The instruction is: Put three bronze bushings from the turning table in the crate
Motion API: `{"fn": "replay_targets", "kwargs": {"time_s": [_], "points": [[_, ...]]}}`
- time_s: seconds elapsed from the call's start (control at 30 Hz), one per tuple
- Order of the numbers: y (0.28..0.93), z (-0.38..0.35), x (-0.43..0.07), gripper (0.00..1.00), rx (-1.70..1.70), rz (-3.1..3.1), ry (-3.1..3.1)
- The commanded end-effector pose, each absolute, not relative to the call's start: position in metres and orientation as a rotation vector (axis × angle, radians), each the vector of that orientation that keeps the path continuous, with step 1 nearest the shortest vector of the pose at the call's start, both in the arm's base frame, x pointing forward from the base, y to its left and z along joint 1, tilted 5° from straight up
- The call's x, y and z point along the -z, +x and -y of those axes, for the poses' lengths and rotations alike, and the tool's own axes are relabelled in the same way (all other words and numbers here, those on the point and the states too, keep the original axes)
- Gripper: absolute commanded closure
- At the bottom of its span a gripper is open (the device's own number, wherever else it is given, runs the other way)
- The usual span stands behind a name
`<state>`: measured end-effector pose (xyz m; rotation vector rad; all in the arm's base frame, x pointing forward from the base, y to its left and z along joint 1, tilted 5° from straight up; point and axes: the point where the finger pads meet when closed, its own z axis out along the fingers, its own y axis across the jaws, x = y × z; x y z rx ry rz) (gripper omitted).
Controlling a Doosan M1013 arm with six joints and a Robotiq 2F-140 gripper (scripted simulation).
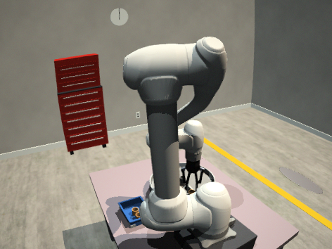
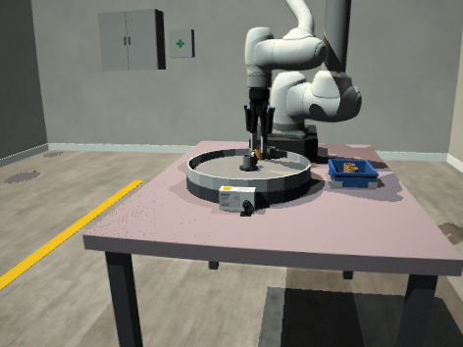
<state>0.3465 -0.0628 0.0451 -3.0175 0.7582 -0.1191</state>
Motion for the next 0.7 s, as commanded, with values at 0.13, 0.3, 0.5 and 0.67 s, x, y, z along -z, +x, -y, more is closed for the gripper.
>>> {"fn": "replay_targets", "kwargs": {"time_s": [0.13, 0.3, 0.5, 0.67], "points": [[0.3465, 0.0628, -0.0451, 0.72, 0.119, -0.758, -3.017], [0.3465, 0.0628, -0.0451, 1.0, 0.119, -0.758, -3.017], [0.3465, 0.0628, -0.0451, 1.0, 0.119, -0.758, -3.017], [0.3465, 0.0628, -0.0451, 1.0, 0.119, -0.758, -3.017]]}}
